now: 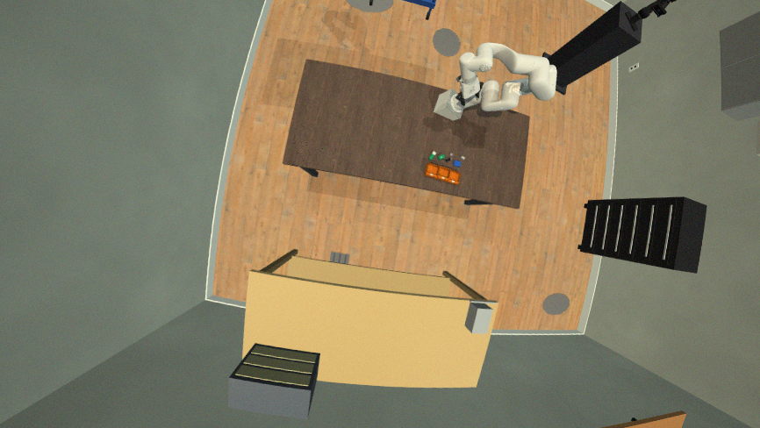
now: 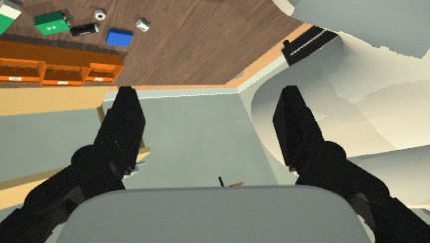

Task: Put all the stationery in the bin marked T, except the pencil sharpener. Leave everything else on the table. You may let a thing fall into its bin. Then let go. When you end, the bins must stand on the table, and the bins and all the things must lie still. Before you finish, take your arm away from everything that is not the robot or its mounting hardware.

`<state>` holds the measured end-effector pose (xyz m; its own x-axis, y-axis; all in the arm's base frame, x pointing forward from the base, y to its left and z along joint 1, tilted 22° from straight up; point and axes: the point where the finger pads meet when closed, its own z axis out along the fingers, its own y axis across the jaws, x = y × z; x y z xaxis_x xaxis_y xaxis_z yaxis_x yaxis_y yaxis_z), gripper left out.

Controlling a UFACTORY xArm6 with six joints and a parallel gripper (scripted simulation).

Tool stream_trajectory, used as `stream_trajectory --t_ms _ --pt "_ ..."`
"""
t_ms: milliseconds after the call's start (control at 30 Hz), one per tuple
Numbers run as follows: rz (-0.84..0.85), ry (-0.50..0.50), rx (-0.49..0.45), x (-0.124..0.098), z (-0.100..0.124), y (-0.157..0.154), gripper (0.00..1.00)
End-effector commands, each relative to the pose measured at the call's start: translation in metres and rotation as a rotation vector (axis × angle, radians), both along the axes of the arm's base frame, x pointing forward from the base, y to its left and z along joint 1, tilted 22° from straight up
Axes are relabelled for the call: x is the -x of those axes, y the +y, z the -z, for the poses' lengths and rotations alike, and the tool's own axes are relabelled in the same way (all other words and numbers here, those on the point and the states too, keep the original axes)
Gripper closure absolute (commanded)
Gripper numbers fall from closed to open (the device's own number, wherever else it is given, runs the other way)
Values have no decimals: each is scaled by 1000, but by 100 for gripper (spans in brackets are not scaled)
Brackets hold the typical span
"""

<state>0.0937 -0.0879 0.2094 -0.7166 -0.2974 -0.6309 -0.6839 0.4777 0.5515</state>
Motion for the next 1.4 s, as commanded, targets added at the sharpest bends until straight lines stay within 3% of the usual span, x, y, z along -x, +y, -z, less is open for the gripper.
stream_trajectory --t_ms 0,533,567,933,1100,1367 --pt "0 -1 3 0 0 -1 0" --pt "0 -1 3 0 0 -1 0" --pt "0 -1 3 0 7 2 93" --pt "0 -1 3 -2 92 37 93" --pt "0 -1 3 -2 92 37 93" --pt "-226 -180 120 -29 95 14 93"
